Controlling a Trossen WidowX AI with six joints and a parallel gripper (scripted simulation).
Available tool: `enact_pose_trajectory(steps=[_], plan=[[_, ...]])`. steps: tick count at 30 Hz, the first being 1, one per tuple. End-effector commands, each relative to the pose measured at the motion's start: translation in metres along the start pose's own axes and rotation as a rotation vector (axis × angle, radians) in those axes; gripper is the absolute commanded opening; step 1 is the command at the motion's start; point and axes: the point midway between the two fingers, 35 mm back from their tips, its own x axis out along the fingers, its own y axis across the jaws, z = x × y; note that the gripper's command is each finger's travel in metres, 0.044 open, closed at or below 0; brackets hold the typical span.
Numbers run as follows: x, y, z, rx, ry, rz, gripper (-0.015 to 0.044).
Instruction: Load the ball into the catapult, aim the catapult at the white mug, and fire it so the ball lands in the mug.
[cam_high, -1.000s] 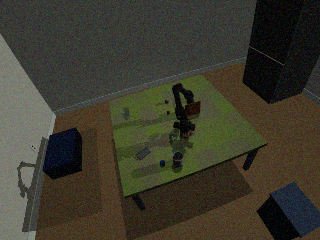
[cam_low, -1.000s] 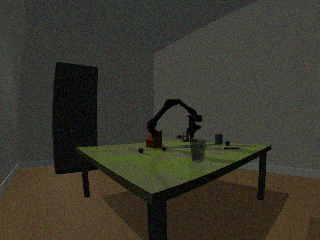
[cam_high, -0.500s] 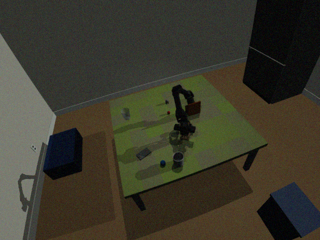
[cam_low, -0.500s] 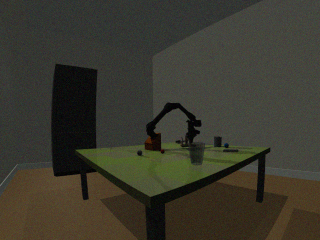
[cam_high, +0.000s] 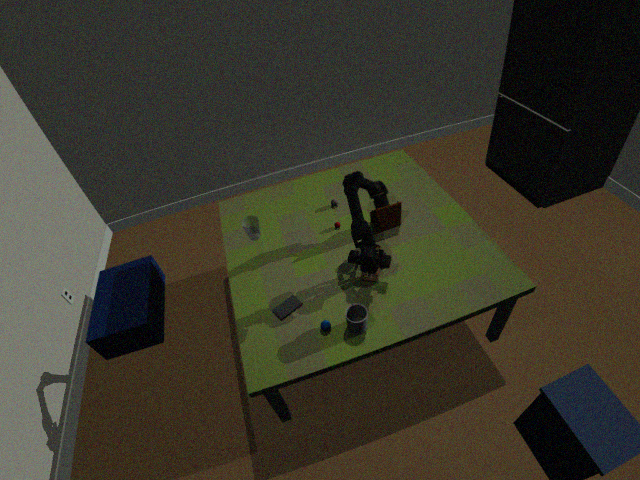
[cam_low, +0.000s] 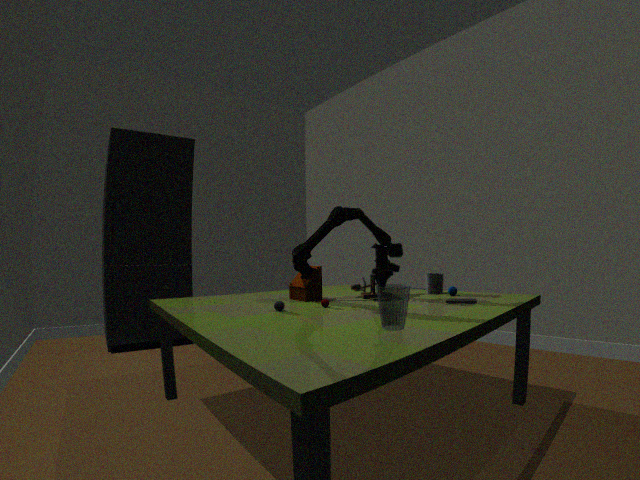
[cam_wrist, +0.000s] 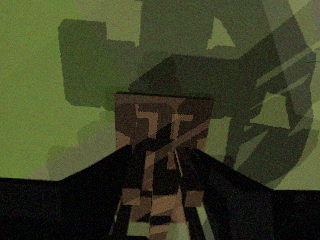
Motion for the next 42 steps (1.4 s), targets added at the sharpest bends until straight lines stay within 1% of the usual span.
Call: enact_pose_trajectory(steps=[1, 14, 16, 18, 20, 22, 25, 26, 30, 31, 34, 35, 37, 38, 42], plan=[[-0.001, 0.0, 0.0, 0.001, -0.001, 0.0, 0.0], [-0.001, 0.0, 0.0, 0.001, -0.001, 0.0, 0.0341], [-0.012, 0.0, 0.001, 0.001, -0.002, 0.001, 0.0394], [-0.042, 0.0, 0.003, 0.0, -0.002, 0.002, 0.044], [-0.077, 0.001, 0.001, -0.002, -0.002, 0.002, 0.044], [-0.099, 0.002, -0.002, -0.002, -0.001, 0.002, 0.044], [-0.102, 0.002, -0.003, -0.002, -0.001, 0.002, 0.044], [-0.09, 0.003, -0.001, -0.012, -0.007, -0.006, 0.044], [-0.092, 0.003, 0.0, -0.012, -0.008, -0.006, 0.044], [-0.1, 0.003, 0.0, -0.011, -0.011, -0.005, 0.044], [-0.142, 0.002, -0.003, -0.008, -0.027, -0.002, 0.044], [-0.15, 0.002, -0.004, -0.007, -0.03, -0.001, 0.044], [-0.152, 0.002, -0.005, -0.007, -0.031, -0.001, 0.044], [-0.129, 0.001, -0.005, -0.016, -0.004, -0.01, 0.0414], [-0.131, -0.044, -0.015, 0.072, -0.027, 0.013, 0.0309]])
